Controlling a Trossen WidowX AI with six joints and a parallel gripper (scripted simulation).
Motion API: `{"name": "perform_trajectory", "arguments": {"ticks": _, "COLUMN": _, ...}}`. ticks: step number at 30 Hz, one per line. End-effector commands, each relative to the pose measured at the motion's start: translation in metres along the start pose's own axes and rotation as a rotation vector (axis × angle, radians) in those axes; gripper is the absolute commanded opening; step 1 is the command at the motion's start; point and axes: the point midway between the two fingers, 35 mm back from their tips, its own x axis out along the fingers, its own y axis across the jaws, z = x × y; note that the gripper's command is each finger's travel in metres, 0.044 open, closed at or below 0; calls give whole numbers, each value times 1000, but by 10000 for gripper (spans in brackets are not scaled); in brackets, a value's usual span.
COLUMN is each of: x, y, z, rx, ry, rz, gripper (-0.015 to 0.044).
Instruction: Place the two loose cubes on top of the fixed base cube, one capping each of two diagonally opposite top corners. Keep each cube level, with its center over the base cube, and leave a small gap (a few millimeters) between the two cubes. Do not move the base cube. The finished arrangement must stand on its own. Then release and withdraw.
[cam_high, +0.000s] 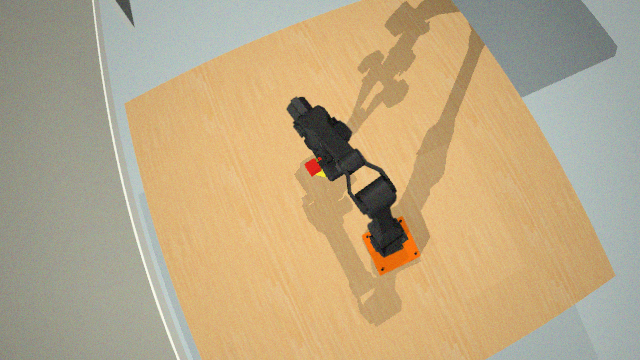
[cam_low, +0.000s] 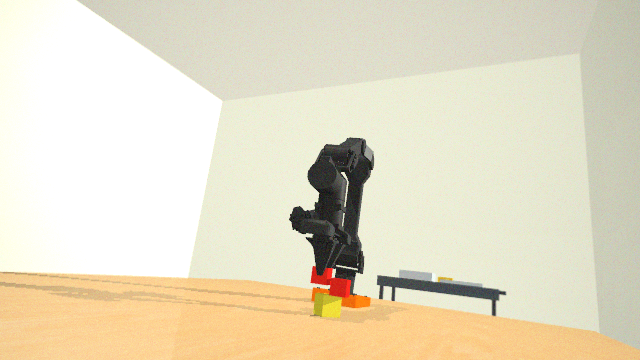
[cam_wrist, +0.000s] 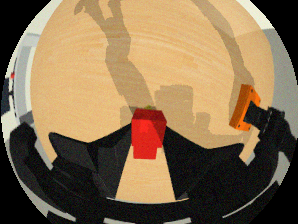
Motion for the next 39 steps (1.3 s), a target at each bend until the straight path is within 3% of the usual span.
{"name": "perform_trajectory", "arguments": {"ticks": 1, "x": 11, "y": 0, "z": 0, "rx": 17, "ry": 14, "rz": -5, "gripper": 105}}
{"name": "perform_trajectory", "arguments": {"ticks": 28, "x": 16, "y": 0, "z": 0, "rx": 22, "ry": 18, "rz": -5, "gripper": 105}}
{"name": "perform_trajectory", "arguments": {"ticks": 32, "x": 16, "y": 0, "z": 0, "rx": 22, "ry": 18, "rz": -5, "gripper": 205}}
{"name": "perform_trajectory", "arguments": {"ticks": 39, "x": 10, "y": 0, "z": 0, "rx": 19, "ry": 14, "rz": -6, "gripper": 205}}
